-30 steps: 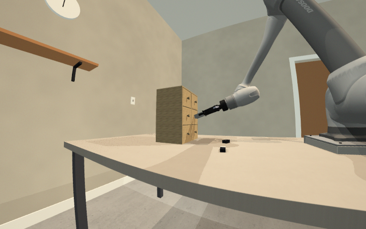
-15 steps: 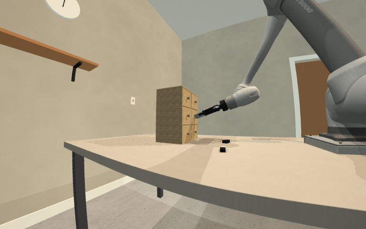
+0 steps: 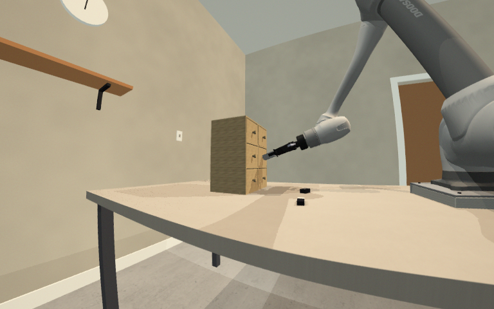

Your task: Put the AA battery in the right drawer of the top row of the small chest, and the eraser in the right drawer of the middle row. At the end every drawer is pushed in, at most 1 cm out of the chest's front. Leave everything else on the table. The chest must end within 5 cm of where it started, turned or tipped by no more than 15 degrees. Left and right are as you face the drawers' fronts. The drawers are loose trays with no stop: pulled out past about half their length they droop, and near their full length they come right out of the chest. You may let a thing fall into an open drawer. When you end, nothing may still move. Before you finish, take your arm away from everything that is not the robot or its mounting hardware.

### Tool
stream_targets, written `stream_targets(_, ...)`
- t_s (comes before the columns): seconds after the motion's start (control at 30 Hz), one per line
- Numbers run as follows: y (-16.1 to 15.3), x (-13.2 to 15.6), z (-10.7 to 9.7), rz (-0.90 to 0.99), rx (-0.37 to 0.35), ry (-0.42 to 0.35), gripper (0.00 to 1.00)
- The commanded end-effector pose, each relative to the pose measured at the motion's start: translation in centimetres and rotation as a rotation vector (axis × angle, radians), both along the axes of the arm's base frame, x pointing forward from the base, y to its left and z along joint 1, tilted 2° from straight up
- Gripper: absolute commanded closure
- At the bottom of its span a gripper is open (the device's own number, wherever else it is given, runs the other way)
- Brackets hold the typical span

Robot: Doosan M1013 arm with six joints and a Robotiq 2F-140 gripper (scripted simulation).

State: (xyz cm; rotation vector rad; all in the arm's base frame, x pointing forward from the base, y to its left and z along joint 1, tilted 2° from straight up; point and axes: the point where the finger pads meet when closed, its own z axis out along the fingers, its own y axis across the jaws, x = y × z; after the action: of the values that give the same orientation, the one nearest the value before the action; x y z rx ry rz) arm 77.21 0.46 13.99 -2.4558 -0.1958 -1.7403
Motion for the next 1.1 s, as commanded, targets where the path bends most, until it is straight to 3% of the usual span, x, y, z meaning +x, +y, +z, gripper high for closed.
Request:
stream_targets(0.0,0.0,0.0,0.0,0.000,0.000,0.000,0.92)
stream_targets(1.07,-0.2,-1.1,0.0,0.000,0.000,0.000,0.92)
